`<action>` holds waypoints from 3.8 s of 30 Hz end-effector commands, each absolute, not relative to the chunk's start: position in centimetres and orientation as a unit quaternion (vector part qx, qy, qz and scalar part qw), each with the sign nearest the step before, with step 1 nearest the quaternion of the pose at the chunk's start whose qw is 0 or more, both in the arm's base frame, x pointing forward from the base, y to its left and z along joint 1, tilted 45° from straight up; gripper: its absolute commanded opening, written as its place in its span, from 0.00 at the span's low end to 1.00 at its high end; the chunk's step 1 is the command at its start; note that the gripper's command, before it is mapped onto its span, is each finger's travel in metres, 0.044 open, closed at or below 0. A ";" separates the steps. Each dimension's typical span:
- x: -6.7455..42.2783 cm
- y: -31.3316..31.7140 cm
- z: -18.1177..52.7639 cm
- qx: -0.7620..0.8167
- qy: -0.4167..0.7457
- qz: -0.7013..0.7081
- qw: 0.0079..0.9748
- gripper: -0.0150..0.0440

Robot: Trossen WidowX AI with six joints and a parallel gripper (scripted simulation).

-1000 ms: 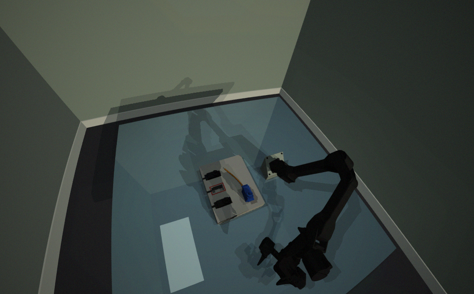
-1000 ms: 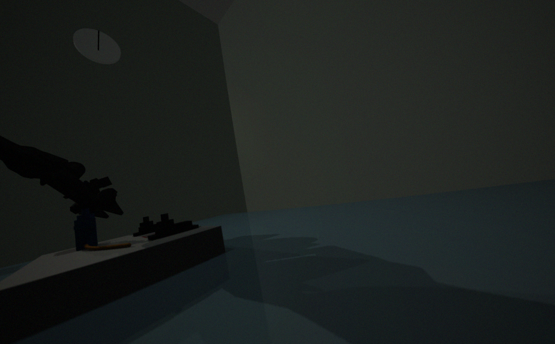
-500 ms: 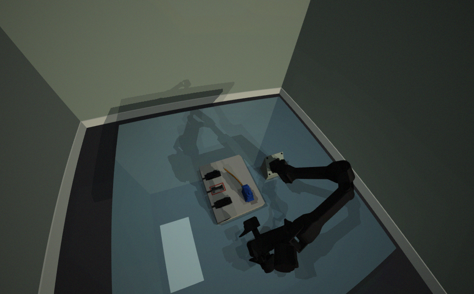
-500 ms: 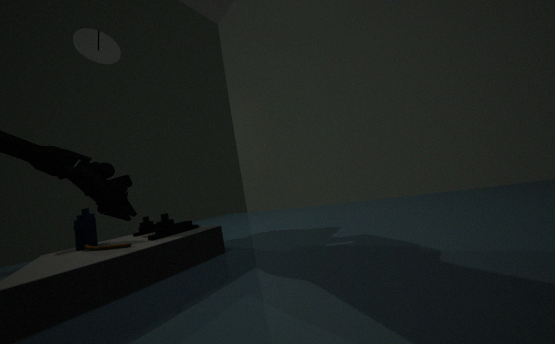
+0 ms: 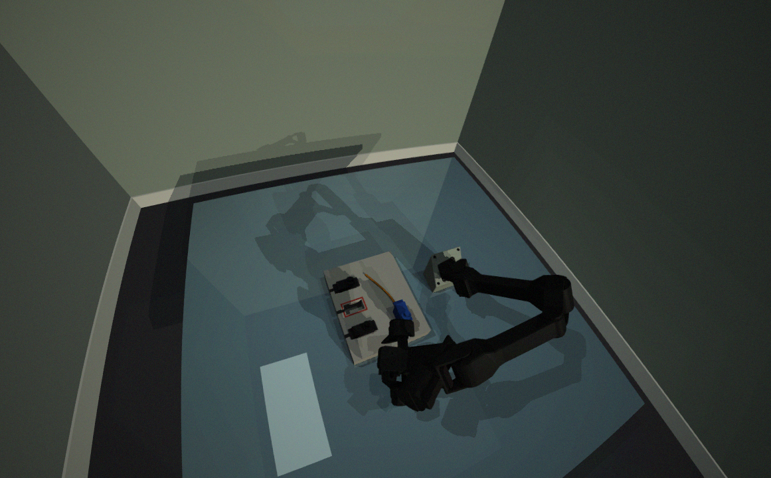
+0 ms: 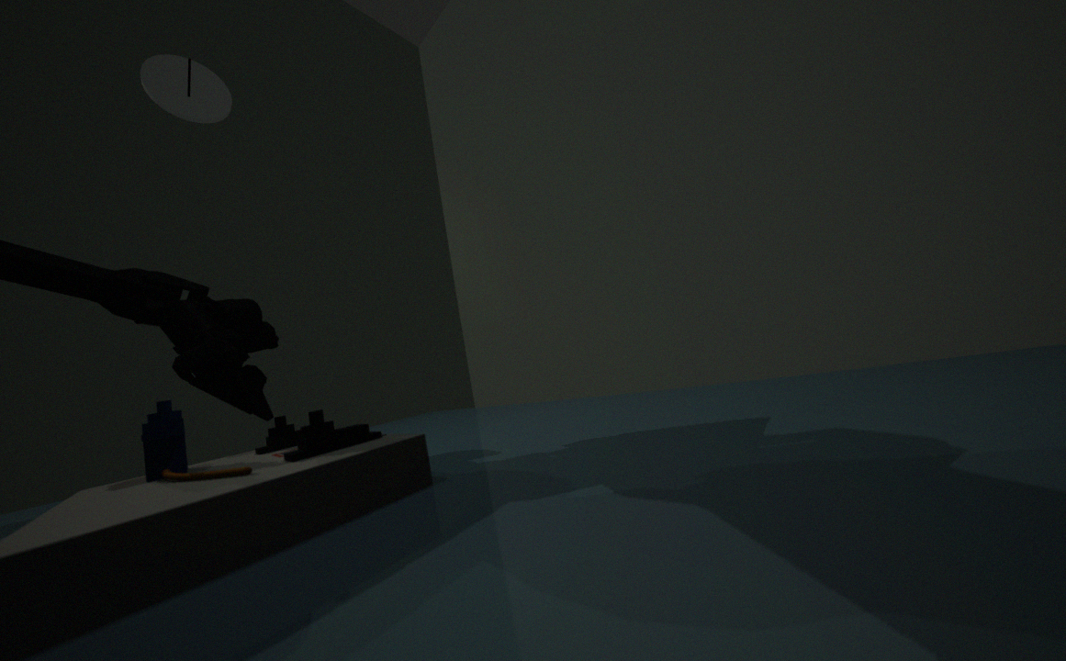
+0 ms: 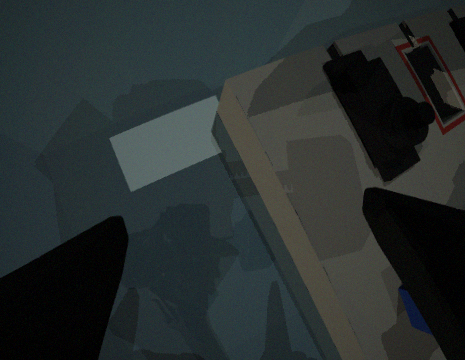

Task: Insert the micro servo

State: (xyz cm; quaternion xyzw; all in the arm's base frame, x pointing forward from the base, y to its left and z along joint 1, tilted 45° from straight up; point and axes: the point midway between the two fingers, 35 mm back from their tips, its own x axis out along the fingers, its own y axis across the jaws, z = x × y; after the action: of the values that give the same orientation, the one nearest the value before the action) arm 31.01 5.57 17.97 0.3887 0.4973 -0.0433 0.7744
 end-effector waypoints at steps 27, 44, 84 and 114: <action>23.6 -3.4 12.0 0.609 0.606 -0.250 0.446 1.00; 20.3 -5.4 12.3 0.713 0.586 -0.295 0.247 1.00; 20.9 -2.2 9.1 0.713 0.586 -0.294 0.247 0.48; 21.8 -4.6 11.2 0.713 0.586 -0.295 0.247 0.25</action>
State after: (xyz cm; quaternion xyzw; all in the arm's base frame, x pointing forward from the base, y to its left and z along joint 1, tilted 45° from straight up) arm 20.75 -4.13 11.18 0.7104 0.5897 -0.2961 0.2448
